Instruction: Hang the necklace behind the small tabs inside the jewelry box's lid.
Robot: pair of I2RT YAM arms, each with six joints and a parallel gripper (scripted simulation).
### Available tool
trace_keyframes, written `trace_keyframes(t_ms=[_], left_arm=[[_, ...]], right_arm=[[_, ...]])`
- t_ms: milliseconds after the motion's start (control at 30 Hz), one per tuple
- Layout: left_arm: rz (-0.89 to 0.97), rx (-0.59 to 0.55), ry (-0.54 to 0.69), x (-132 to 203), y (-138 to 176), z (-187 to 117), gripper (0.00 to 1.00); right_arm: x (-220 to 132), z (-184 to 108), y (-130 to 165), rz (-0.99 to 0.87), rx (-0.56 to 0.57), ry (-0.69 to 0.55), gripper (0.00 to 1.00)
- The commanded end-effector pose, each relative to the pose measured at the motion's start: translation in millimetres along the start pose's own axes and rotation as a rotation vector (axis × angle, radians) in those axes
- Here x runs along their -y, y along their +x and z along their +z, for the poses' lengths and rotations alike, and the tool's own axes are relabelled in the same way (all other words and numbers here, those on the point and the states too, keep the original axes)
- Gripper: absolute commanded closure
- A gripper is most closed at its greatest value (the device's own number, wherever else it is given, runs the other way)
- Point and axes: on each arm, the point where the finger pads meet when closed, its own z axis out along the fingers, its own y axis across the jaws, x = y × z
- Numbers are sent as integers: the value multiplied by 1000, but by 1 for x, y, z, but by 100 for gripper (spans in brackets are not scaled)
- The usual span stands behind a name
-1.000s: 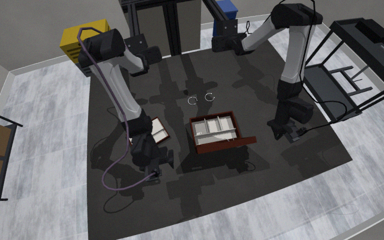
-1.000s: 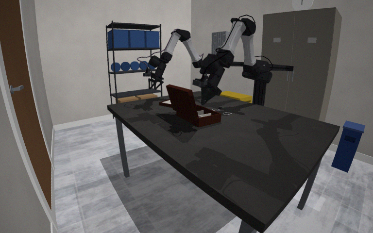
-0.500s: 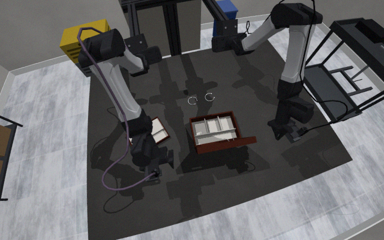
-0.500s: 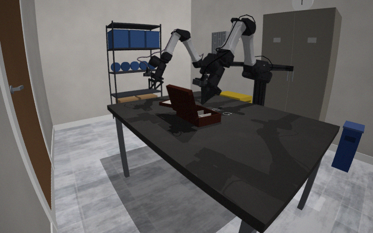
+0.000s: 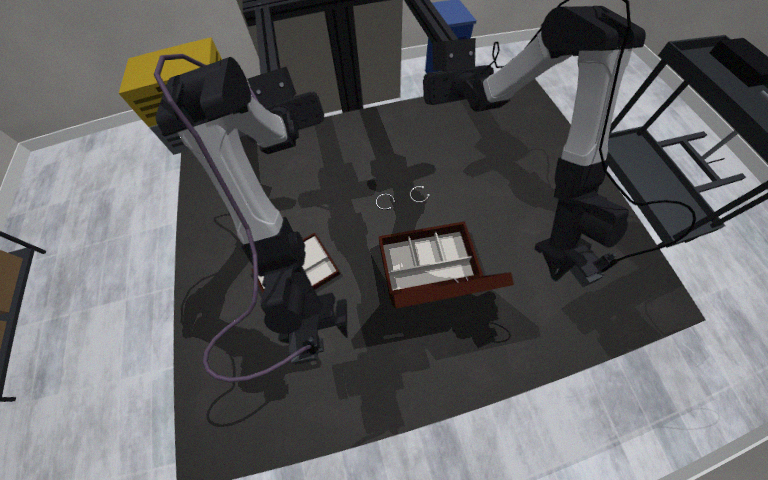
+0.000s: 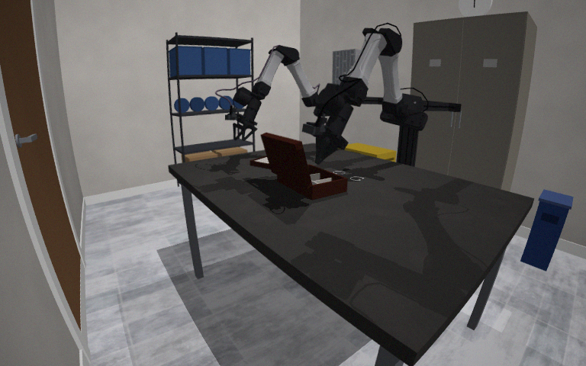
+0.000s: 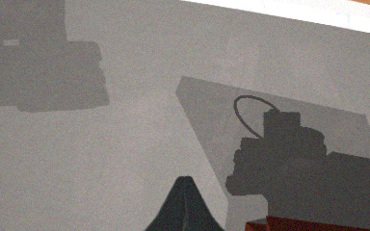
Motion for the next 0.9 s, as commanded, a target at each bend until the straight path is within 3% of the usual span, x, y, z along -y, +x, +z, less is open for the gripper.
trace_keyframes(t_ms=[0,867], left_arm=[[11,100,11,3,-38,-15,100],[11,61,-3,0,-24,-3,100]], right_arm=[[1,-4,-21,7,55,3,0],[0,-5,-23,7,58,-2,0]])
